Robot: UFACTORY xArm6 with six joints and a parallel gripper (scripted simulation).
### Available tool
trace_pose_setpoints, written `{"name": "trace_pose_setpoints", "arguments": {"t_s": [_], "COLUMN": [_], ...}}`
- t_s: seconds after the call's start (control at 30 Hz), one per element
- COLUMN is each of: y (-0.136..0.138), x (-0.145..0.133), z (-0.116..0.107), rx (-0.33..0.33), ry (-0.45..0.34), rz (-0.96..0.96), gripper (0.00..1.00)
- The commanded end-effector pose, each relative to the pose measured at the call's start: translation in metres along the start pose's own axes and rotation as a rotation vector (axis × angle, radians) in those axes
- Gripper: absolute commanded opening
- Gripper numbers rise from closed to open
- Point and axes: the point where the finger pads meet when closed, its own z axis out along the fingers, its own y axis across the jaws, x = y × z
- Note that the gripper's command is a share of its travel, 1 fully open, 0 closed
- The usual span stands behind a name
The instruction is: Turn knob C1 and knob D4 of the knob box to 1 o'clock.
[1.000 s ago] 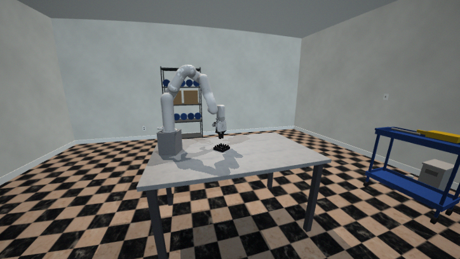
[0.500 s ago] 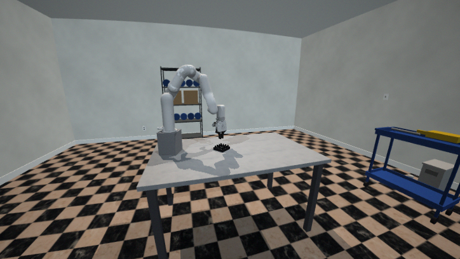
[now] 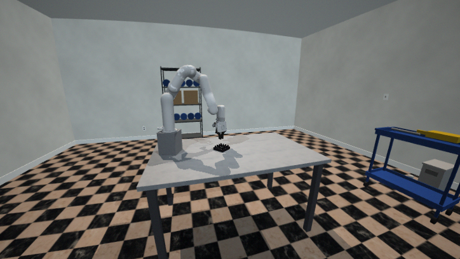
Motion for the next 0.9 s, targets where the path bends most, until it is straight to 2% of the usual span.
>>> {"name": "trace_pose_setpoints", "arguments": {"t_s": [0.0, 0.87], "y": [0.002, 0.002], "x": [-0.001, 0.0], "z": [0.001, 0.033], "rx": [-0.003, -0.003], "ry": [-0.002, -0.002], "rz": [0.003, 0.003], "gripper": [0.19, 0.19]}}
